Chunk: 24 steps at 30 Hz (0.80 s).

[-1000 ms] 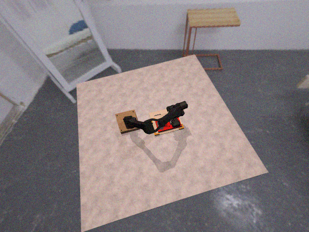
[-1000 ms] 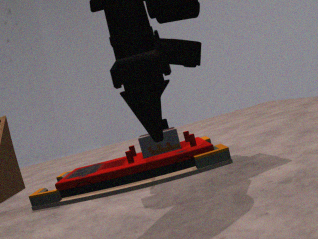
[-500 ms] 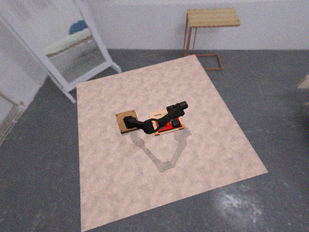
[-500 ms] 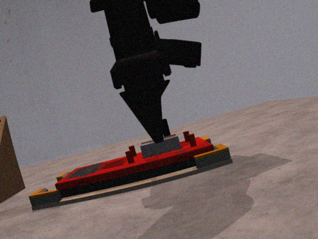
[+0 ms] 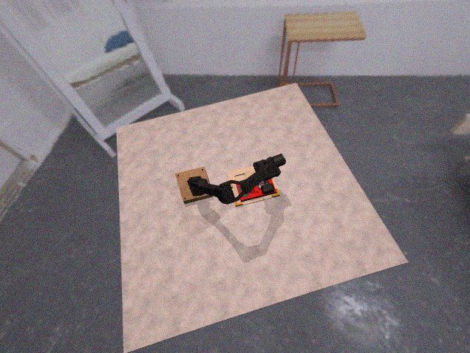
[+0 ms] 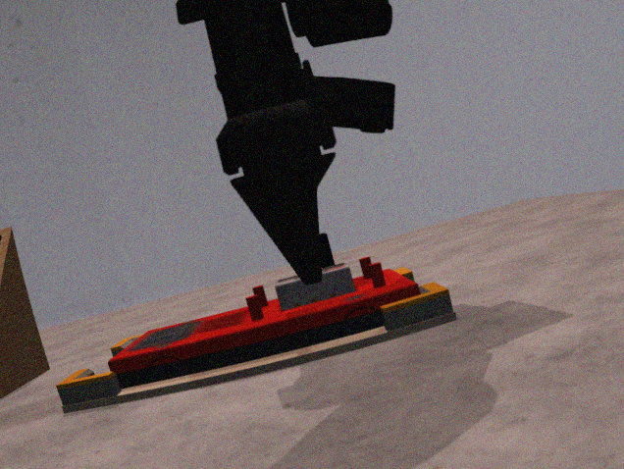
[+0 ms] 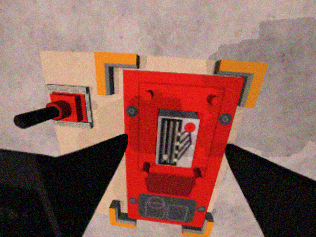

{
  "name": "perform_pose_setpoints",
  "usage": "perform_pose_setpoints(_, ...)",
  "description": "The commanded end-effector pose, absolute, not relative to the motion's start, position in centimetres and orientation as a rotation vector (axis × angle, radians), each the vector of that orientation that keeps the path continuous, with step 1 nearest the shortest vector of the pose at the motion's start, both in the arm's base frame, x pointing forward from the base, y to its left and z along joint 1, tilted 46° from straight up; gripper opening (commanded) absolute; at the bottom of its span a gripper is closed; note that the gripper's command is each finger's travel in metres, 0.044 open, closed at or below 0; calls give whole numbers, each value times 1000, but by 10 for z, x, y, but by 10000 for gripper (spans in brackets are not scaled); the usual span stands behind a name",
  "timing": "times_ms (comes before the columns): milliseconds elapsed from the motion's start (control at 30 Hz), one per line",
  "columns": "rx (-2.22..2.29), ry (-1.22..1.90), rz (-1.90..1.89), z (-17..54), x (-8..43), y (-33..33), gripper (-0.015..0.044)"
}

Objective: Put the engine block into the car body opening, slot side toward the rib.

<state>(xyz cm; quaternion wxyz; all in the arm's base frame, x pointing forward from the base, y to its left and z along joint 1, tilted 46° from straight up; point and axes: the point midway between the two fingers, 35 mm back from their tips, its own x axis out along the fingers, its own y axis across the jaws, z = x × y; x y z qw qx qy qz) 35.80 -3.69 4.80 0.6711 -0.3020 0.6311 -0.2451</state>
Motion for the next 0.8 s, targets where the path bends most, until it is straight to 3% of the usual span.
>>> perform_pose_setpoints(0,-685,1421,-552,55,357,-29,440)
perform_pose_setpoints(200,-686,1421,-552,58,357,-27,440)
perform_pose_setpoints(767,-686,1421,-552,58,357,-27,0)
